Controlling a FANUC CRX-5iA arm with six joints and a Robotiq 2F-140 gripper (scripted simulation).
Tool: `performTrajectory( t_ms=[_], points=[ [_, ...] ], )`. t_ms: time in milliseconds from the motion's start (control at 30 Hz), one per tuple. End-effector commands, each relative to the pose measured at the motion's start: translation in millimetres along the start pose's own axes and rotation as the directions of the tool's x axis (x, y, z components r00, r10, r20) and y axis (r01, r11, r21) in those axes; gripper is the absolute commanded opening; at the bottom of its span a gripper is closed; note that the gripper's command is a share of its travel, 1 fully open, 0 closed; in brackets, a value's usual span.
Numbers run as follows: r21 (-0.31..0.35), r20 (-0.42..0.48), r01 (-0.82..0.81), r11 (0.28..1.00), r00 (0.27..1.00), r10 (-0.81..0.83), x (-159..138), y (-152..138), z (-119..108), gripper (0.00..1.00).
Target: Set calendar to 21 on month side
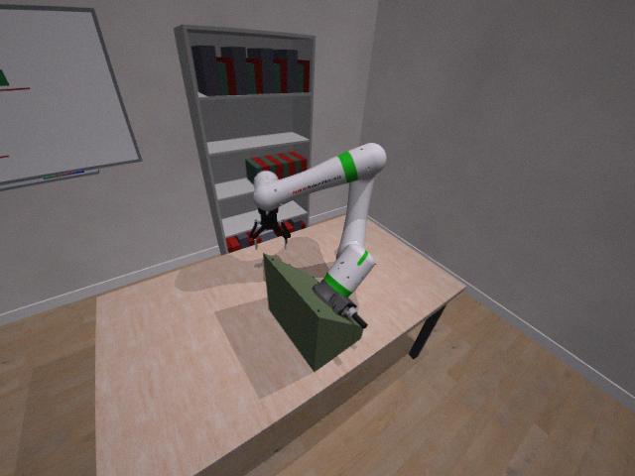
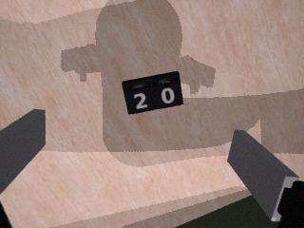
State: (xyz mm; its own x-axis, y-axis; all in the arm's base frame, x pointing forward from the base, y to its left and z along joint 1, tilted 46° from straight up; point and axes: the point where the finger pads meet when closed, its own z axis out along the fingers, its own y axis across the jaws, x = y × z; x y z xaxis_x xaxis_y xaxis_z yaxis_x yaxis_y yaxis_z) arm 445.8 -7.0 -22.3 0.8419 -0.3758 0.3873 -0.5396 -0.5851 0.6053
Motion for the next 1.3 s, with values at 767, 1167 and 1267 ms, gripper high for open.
performTrajectory(
  t_ms=[767, 1167, 1267],
  points=[
    [0.005, -0.005, -0.790, 0.613, 0.613, 0.790, 0.7, 0.2, 18.9, 1.00],
    [0.006, -0.003, -0.950, 0.313, 0.313, 0.950, 0.6, 0.3, 26.0, 1.00],
    [0.006, -0.003, -0.954, 0.299, 0.299, 0.954, 0.6, 0.3, 26.3, 1.00]
  ],
)
